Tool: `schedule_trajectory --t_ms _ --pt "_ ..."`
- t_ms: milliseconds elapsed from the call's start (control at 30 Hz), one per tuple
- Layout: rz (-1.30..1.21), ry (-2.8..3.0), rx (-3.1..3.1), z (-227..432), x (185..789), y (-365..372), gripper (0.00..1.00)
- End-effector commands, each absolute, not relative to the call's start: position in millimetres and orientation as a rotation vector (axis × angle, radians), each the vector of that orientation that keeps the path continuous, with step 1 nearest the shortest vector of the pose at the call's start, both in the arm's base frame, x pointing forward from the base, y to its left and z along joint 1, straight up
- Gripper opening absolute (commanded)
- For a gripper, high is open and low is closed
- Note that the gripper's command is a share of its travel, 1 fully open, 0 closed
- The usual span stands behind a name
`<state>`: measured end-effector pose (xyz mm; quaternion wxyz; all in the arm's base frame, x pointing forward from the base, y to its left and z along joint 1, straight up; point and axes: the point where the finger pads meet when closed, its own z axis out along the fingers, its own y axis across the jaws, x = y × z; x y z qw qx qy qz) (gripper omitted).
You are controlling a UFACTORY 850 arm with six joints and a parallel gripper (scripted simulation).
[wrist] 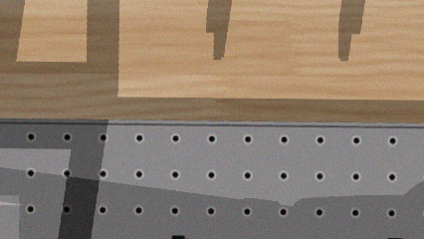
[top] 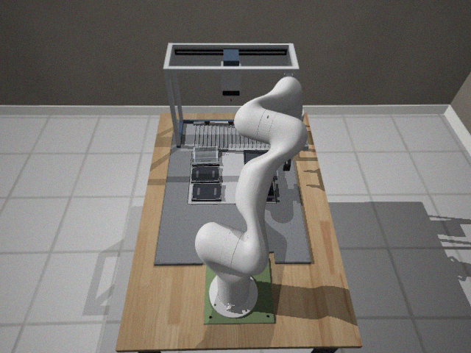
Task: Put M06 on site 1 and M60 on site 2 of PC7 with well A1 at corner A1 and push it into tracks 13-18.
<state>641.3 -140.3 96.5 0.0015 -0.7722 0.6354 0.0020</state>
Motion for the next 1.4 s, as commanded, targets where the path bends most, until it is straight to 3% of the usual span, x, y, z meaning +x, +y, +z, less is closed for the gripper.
schedule_trajectory --t_ms 0,1067,1100,1367 --pt "0.002 1.993 -2.423 103.7 642.5 -140.5 1.00" --pt "0.002 1.993 -2.423 137.0 642.5 -140.7 1.00" --pt "0.002 1.953 -2.455 137.0 637.9 -138.8 0.82" --pt "0.001 1.609 -2.693 137.0 600.8 -123.8 0.82"
